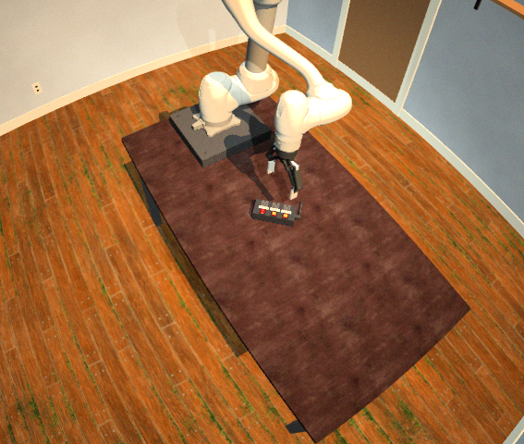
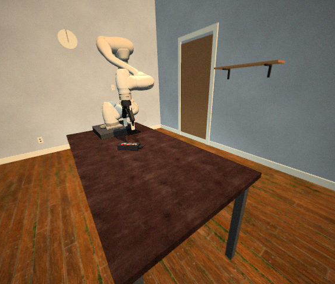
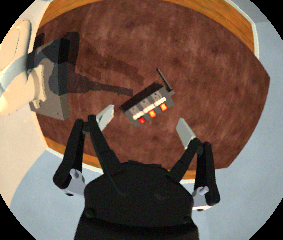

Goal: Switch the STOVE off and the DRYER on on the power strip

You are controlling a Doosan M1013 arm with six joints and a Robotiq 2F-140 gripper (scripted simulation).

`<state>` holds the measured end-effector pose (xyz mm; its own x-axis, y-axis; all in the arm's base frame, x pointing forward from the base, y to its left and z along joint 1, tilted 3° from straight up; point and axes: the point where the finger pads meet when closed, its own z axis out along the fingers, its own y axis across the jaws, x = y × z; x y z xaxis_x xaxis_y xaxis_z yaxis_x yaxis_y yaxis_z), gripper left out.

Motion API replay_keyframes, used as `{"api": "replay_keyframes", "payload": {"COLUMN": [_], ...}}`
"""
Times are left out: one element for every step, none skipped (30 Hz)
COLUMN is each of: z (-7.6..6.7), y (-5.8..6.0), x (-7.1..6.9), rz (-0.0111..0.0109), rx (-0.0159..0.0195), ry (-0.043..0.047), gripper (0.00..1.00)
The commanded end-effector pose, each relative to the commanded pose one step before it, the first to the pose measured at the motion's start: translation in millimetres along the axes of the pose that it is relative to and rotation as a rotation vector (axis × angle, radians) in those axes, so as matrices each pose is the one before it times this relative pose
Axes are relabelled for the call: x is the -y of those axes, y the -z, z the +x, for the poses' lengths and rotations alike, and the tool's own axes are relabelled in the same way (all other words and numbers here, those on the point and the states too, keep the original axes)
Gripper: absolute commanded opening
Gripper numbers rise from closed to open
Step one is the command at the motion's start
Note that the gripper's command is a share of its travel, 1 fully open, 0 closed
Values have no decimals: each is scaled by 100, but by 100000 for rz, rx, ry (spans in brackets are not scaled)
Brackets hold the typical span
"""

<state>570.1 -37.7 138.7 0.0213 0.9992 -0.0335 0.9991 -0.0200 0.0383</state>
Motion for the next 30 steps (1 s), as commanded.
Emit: {"api": "replay_keyframes", "payload": {"z": [4, 0, 0, 0, 0, 0, 0, -1, -5, -13, -24, -37, -53, -70, -88, -107, -125, -143, -159, -173, -185, 0, 0, -192, -196, -194, -188, -179, -171, -159], "y": [8, 0, 0, 0, 0, 0, 0, -1, -4, -10, -18, -28, -40, -53, -67, -81, -96, -110, -125, -139, -152, 0, 0, -164, -175, -185, -193, -201, -207, -211], "x": [1, 0, 0, 0, 0, 0, 0, 0, 0, 1, 1, 2, 4, 7, 11, 17, 25, 36, 50, 66, 85, 0, 0, 107, 131, 156, 181, 203, 219, 234], "rz": [-8, 0, 0, 0, 0, 0, 0, 0, 0, 1, 2, 4, 5, 7, 8, 10, 12, 13, 15, 16, 17, 0, 0, 17, 17, 16, 63, 131, 133, 173], "rx": [-17, 0, 0, 0, 0, 0, 0, 0, 0, 0, 0, -1, -1, -1, -2, -3, -4, -5, -7, -8, -10, 0, 0, -13, -15, -17, 56, 151, 135, 150], "ry": [4, 0, 0, 0, 0, 0, 0, 25, 169, 438, 814, 1279, 1815, 2407, 3040, 3698, 4369, 5040, 5700, 6338, 6945, 0, 0, 7511, 8028, 8491, 7377, 5299, 5805, 5989], "gripper": [100, 100, 100, 100, 100, 100, 100, 100, 100, 100, 100, 100, 100, 100, 100, 100, 100, 100, 100, 100, 100, 100, 100, 100, 100, 100, 100, 100, 100, 100]}}
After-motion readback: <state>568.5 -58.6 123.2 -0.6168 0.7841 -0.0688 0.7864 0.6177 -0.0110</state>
